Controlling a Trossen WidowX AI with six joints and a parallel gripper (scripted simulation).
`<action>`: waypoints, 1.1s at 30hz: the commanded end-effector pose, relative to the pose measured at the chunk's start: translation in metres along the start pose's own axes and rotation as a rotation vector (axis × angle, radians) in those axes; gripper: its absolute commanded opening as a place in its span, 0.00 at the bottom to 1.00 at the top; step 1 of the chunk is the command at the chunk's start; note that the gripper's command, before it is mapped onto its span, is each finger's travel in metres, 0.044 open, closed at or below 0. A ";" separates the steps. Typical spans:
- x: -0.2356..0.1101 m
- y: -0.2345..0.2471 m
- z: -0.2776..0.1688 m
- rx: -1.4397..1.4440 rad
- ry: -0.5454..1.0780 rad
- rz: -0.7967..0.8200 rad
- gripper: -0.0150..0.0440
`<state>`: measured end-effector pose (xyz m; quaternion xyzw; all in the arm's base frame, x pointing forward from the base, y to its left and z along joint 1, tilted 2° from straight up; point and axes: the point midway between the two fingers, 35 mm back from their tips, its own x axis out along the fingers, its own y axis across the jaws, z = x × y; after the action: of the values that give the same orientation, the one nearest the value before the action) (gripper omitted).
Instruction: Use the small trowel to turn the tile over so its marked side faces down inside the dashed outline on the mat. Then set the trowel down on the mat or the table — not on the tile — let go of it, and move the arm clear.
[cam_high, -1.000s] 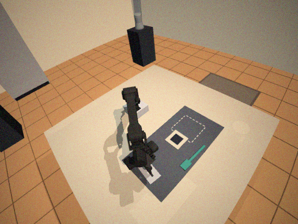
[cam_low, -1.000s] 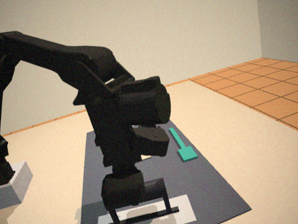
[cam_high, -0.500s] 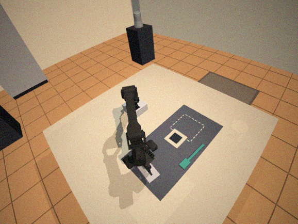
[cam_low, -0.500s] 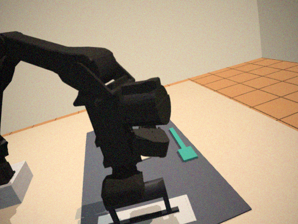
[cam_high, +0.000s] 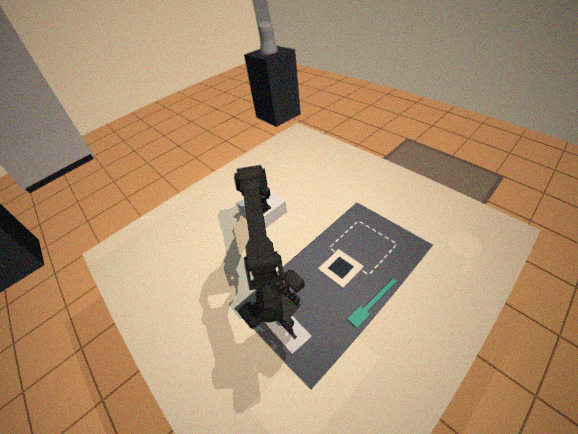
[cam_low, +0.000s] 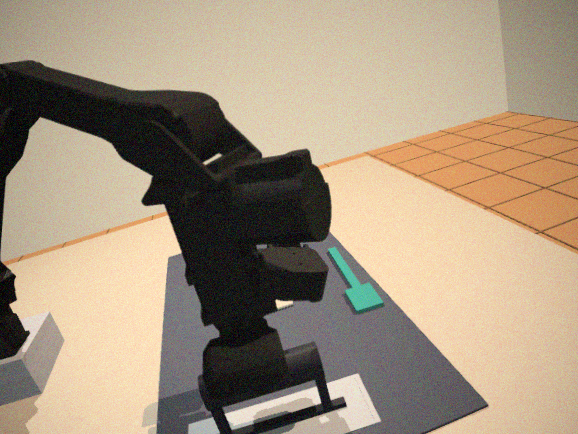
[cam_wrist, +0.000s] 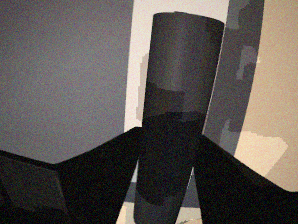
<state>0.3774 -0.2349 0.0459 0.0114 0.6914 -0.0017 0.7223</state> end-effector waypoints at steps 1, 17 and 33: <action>0.001 0.000 0.000 -0.120 0.003 0.000 0.47; 0.001 0.000 0.000 -0.589 0.003 0.001 0.47; 0.001 0.000 0.000 -1.058 0.002 0.002 0.47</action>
<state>0.3774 -0.2342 0.0458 -0.3174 0.6161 0.3139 0.6490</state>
